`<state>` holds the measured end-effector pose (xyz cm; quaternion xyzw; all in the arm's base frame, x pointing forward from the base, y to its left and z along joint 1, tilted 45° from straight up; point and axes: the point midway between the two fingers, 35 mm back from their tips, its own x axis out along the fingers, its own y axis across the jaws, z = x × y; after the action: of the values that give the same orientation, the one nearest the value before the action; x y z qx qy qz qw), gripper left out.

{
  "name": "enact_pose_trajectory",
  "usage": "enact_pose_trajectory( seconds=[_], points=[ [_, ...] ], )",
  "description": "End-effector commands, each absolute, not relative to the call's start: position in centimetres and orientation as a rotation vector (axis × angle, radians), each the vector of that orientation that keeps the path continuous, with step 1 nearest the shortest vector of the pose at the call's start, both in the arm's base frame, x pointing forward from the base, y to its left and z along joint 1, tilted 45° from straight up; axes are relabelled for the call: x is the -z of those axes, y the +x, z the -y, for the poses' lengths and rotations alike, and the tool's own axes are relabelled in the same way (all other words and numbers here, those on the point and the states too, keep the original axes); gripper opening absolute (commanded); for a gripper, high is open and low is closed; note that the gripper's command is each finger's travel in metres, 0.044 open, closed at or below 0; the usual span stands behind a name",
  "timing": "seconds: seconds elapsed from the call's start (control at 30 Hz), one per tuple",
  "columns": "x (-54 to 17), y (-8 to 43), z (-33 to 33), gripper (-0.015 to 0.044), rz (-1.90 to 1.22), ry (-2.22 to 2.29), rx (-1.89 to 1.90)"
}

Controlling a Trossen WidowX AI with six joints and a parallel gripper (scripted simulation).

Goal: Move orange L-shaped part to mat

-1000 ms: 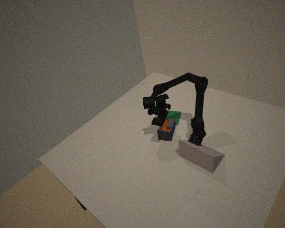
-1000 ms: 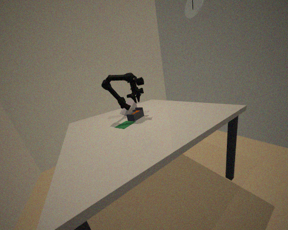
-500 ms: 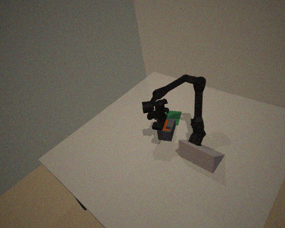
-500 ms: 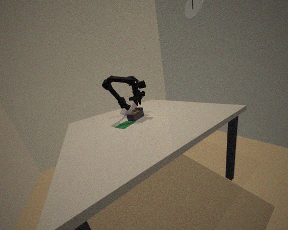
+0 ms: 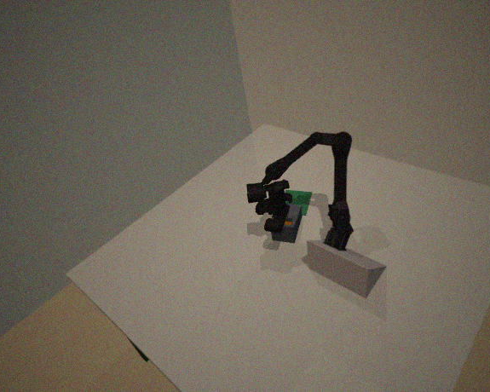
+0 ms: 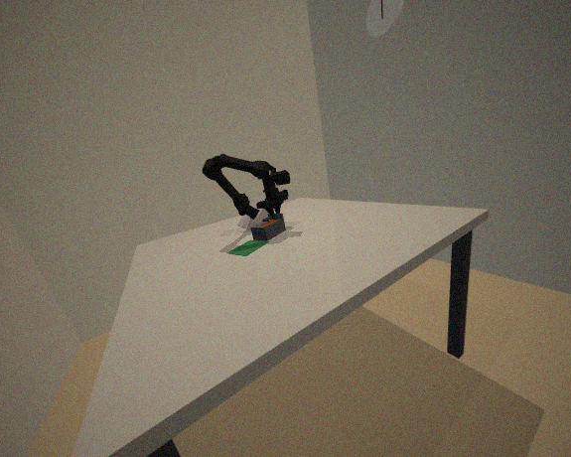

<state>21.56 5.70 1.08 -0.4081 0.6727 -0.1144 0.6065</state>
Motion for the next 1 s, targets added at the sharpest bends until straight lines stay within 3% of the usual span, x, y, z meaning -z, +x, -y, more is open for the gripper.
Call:
enact_pose_trajectory(
  seconds=[0.0,0.97],
  points=[
    [-0.6,21.5,-5.2,0.018,-1.561,-0.952,0.266],
    [1.4,21.7,-3.1,0.018,-1.56,-0.953,0.268]
  ],
)
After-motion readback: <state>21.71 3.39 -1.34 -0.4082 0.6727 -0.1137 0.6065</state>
